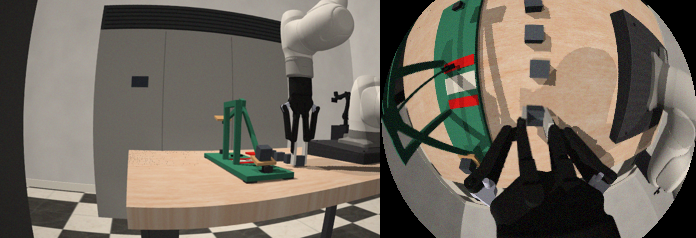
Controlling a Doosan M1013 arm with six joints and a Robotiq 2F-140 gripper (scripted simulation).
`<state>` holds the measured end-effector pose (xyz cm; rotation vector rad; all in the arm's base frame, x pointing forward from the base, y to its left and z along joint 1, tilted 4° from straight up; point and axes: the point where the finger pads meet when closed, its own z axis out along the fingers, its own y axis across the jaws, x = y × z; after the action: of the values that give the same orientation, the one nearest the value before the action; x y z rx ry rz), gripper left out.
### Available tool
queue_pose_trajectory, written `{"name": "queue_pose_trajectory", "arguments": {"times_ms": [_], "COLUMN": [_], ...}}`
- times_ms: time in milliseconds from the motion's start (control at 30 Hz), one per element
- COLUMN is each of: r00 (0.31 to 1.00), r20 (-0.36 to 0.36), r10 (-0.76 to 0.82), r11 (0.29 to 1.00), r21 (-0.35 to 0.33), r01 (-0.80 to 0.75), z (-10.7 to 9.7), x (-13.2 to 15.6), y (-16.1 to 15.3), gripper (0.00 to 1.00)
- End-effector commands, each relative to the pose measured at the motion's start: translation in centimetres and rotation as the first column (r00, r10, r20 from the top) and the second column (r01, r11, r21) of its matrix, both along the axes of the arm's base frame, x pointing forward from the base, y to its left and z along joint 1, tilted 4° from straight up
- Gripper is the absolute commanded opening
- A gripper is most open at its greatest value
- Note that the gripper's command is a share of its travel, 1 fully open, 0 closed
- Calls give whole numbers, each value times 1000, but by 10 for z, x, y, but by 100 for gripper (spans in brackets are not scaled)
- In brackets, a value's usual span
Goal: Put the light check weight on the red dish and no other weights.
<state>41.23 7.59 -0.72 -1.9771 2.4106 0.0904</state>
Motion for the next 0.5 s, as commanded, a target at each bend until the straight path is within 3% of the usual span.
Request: {"name": "queue_pose_trajectory", "arguments": {"times_ms": [0, 467], "r00": [1000, 1000], "r20": [-2, -1], "r10": [5, 9], "r11": [1000, 1000], "r21": [4, 4], "r01": [-5, -9], "z": [-2, -2], "x": [-2, -5], "y": [4, 2], "gripper": [24, 24]}}
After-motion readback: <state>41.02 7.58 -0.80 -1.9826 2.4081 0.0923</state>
